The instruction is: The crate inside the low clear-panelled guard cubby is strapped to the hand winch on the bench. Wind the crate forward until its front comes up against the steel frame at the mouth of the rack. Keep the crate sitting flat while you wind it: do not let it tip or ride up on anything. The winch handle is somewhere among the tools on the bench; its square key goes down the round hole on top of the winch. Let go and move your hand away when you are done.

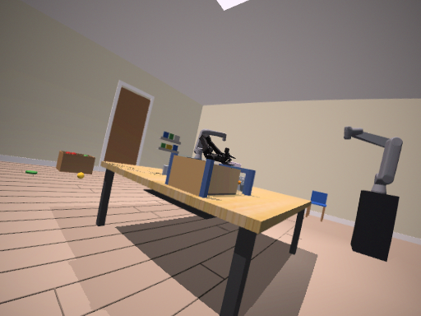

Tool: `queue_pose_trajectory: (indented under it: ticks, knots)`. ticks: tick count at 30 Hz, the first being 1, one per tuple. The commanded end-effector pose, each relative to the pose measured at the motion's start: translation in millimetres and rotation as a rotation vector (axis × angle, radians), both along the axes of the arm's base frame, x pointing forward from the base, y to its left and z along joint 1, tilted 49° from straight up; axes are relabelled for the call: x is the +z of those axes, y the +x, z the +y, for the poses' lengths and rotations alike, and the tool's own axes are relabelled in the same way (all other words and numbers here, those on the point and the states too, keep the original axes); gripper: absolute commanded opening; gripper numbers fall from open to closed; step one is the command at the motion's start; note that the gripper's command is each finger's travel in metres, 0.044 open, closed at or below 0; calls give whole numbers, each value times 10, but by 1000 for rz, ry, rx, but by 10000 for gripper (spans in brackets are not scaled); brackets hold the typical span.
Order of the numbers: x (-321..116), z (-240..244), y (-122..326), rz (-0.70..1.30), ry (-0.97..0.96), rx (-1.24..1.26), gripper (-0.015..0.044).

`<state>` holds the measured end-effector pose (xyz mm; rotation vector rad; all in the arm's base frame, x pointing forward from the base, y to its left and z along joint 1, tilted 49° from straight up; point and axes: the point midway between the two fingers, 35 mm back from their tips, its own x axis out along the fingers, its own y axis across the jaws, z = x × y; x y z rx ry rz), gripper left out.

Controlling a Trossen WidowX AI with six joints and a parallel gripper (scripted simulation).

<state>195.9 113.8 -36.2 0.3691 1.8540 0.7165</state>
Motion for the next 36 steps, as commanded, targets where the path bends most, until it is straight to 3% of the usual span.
queue_pose_trajectory:
  ticks: [1,36]
  knots:
    - [168,181,-85,11,5,-4,240]
    - [140,163,-69,10,2,-1,240]
